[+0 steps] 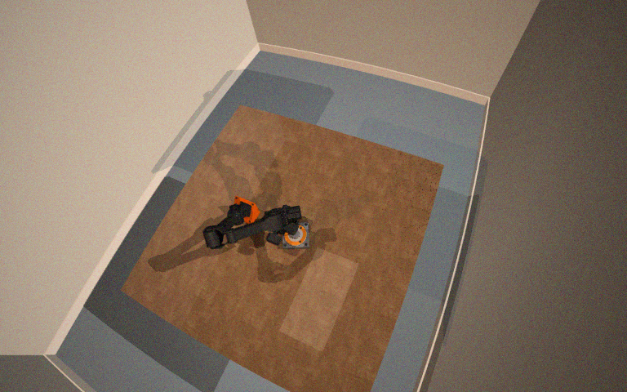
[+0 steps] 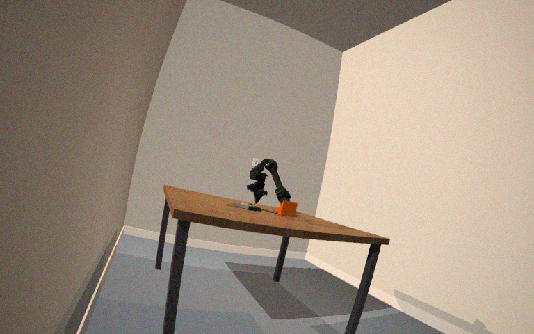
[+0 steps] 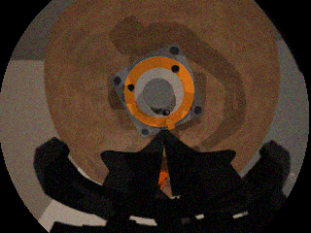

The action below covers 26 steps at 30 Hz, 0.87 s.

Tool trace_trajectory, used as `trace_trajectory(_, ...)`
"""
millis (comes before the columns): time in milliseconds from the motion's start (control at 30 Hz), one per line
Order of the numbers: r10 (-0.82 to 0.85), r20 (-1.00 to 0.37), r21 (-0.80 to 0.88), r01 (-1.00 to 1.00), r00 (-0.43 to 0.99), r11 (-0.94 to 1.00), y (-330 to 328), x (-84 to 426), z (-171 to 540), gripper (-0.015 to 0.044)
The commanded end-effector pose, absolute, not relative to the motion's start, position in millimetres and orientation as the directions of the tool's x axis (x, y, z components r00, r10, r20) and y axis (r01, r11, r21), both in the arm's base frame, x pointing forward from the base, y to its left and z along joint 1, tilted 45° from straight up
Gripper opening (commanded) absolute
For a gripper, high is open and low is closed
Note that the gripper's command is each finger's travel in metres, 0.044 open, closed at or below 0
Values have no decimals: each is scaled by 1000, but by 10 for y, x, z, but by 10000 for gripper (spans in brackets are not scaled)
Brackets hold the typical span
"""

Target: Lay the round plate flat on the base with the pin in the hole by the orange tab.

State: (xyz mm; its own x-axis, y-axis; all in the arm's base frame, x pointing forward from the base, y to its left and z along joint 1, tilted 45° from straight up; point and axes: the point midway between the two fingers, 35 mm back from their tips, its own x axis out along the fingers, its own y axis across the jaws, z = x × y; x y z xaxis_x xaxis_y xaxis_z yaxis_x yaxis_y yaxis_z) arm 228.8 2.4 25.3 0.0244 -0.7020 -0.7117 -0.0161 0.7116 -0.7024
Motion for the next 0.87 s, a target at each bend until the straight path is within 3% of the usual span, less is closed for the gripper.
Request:
trace_trajectory(0, -702, -711, -703, -16, 30, 711, 89, 2302, 321, 0)
trace_trajectory(833, -705, -708, -706, -22, 33, 708, 279, 2291, 524, 0)
